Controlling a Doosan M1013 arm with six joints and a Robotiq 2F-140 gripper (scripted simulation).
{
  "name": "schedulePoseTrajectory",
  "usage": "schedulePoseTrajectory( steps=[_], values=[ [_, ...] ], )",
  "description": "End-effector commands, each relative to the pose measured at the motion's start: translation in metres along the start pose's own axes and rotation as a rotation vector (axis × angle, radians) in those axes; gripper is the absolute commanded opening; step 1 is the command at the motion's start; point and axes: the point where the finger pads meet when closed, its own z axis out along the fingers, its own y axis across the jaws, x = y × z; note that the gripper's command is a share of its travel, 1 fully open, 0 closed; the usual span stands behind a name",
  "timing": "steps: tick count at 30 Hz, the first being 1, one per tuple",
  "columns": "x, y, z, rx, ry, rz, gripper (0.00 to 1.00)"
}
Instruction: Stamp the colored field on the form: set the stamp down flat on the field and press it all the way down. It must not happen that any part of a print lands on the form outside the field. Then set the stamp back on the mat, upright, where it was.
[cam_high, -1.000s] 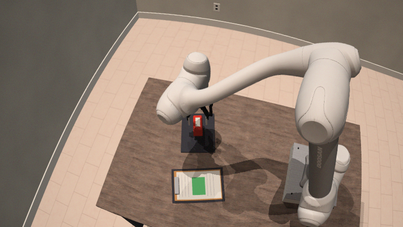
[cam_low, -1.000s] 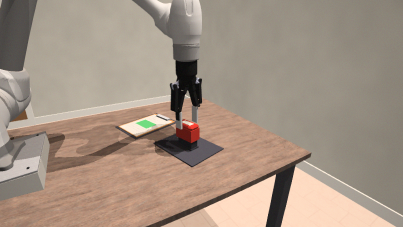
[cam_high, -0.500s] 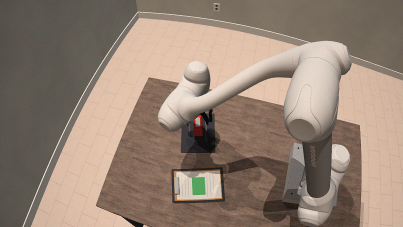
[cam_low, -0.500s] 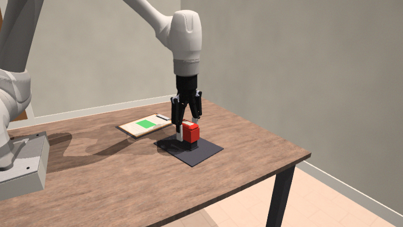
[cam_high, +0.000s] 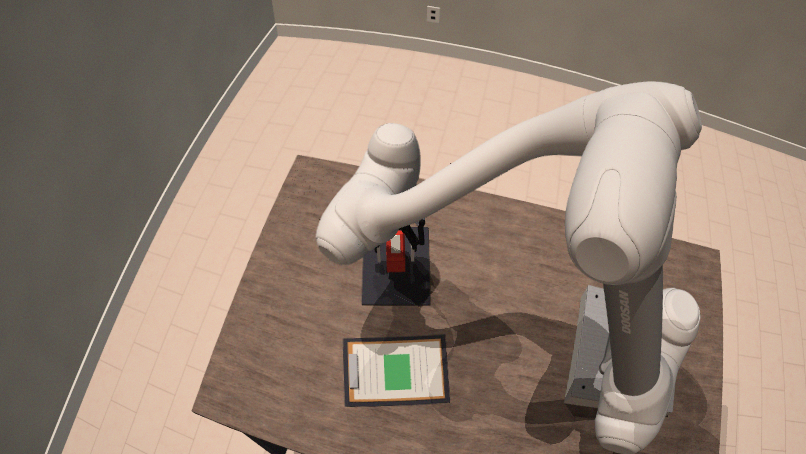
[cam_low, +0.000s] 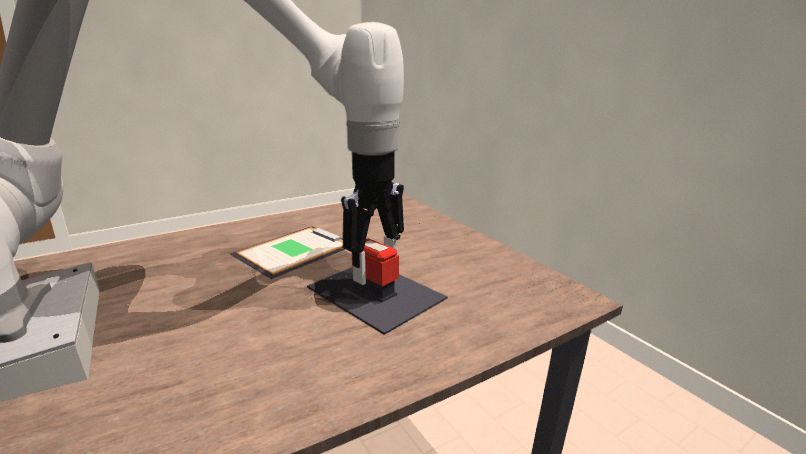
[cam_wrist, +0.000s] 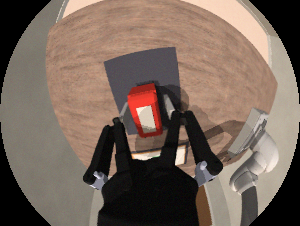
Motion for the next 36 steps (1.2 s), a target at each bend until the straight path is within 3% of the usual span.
schedulePoseTrajectory(
  steps=[1, 2, 3, 36],
  values=[
    [0.0, 0.0, -0.0001, 0.0, 0.0, 0.0, 0.5],
    [0.0, 0.0, -0.0001, 0.0, 0.0, 0.0, 0.5],
    [0.0, 0.0, -0.0001, 0.0, 0.0, 0.0, 0.16],
    [0.0, 0.0, -0.0001, 0.0, 0.0, 0.0, 0.16]
  ],
)
